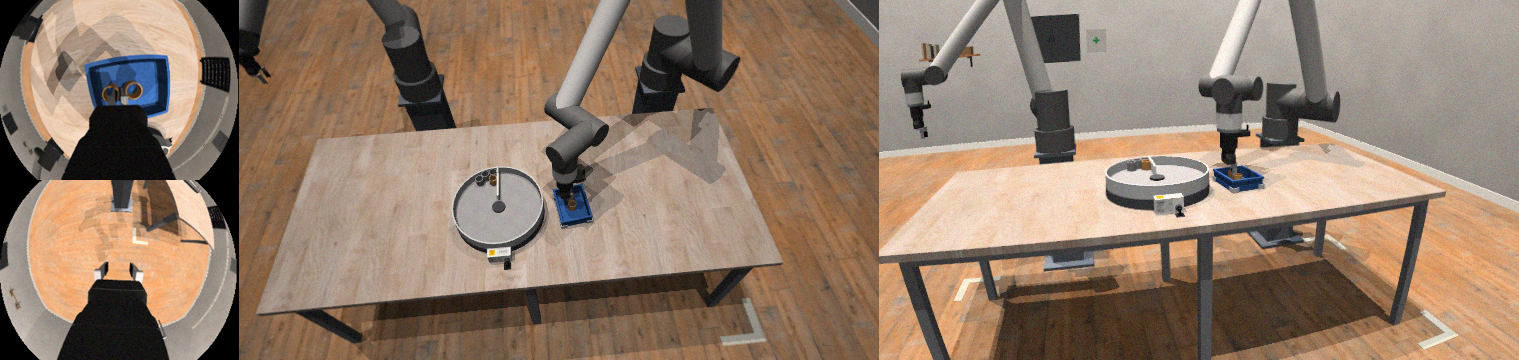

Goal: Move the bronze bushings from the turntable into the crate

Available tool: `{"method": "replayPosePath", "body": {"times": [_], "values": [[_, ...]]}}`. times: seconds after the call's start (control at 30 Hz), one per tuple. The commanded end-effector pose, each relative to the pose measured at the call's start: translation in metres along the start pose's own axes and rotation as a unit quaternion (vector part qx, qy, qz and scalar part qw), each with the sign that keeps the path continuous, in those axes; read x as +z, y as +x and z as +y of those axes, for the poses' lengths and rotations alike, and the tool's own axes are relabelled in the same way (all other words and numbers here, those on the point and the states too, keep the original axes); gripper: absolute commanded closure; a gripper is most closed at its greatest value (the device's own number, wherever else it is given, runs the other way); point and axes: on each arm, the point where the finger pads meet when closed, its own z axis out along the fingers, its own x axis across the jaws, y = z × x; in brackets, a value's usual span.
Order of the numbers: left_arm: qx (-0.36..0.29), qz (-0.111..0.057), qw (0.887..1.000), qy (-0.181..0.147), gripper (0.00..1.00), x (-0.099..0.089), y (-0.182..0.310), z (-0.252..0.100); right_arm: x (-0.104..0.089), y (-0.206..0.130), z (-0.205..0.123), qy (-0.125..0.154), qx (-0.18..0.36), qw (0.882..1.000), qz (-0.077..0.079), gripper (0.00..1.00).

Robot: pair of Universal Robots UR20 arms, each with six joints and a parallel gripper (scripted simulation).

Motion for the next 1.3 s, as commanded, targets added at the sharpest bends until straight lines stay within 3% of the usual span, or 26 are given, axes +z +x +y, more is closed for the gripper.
{"method": "replayPosePath", "body": {"times": [0.0,1.2,1.23,1.27], "values": [[0.000,0.000,1.000,0.000,1.00,-0.0005,0.0004,0.0004,-0.0006,0.0001,0.0005,-0.001,0.000,1.000,0.000,0.00],[0.000,0.000,1.000,0.000,1.00,-0.0005,0.0004,0.0004,-0.0006,0.0001,0.0005,-0.001,0.000,1.000,0.000,0.00],[0.000,0.000,1.000,0.000,0.62,-0.0005,0.0004,0.0004,-0.0006,0.0001,0.0005,-0.001,0.000,1.000,0.000,0.00],[0.000,0.000,1.000,0.000,0.62,-0.0005,0.0004,0.0004,-0.0006,0.0001,0.0005,-0.001,0.000,1.000,0.000,0.00]]}}
